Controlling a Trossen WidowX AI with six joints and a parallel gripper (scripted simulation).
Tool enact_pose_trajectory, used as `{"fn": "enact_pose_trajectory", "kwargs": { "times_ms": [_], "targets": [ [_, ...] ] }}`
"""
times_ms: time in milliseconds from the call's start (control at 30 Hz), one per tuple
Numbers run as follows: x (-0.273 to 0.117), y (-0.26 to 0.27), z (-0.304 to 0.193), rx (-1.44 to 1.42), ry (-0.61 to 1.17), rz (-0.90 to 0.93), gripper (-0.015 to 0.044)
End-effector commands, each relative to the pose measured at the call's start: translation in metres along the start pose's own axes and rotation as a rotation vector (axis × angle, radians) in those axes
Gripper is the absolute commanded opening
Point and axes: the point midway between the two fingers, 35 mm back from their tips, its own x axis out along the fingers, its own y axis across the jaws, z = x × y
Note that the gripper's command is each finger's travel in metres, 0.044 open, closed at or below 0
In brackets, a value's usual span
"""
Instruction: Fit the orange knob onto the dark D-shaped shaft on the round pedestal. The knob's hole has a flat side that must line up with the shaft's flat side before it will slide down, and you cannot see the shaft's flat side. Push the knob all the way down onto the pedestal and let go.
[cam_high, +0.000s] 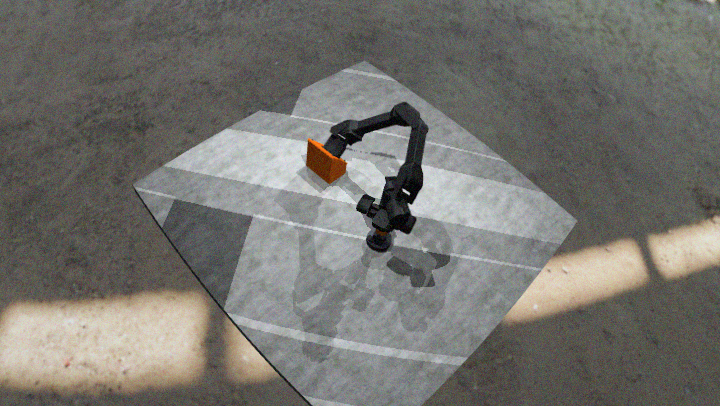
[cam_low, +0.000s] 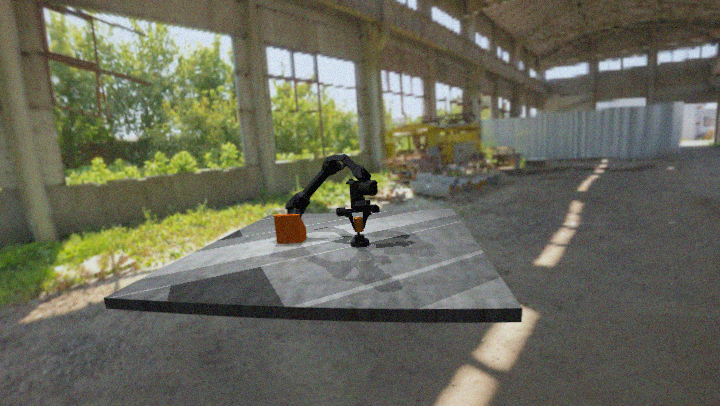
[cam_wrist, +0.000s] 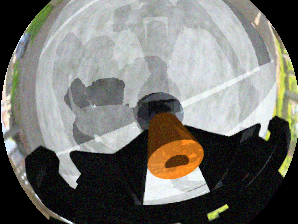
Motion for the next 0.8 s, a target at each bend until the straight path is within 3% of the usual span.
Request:
{"fn": "enact_pose_trajectory", "kwargs": {
  "times_ms": [0,767],
  "targets": [
    [0.0011,-0.0003,-0.0002,0.102,-0.001,0.000,0.0000],
    [0.0042,-0.0001,0.0002,0.102,-0.001,0.000,0.0000]
  ]
}}
